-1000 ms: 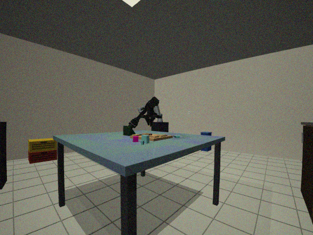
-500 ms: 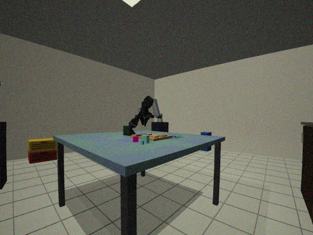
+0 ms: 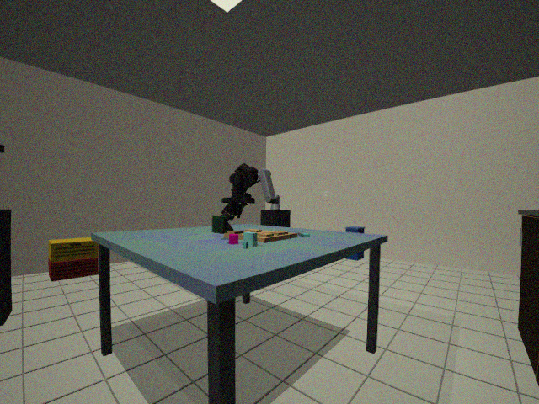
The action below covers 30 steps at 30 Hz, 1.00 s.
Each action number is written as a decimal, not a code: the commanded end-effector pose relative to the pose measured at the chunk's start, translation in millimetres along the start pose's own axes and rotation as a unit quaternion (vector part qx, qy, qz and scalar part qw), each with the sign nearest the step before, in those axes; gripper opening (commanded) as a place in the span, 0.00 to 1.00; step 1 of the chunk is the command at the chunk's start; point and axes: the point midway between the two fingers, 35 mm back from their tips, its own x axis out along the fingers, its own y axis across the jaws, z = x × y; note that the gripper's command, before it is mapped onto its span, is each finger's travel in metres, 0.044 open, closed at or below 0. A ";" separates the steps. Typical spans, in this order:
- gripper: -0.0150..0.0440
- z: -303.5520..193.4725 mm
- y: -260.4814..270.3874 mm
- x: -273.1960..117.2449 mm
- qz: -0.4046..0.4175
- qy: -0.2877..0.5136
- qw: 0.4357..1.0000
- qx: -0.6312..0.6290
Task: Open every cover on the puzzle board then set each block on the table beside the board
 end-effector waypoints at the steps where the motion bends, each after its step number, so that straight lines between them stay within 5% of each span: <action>1: 0.39 -15.1 8.9 0.4 -0.001 0.001 1.000 -0.003; 30: 0.39 -55.7 39.6 27.0 -0.002 -0.007 1.000 -0.006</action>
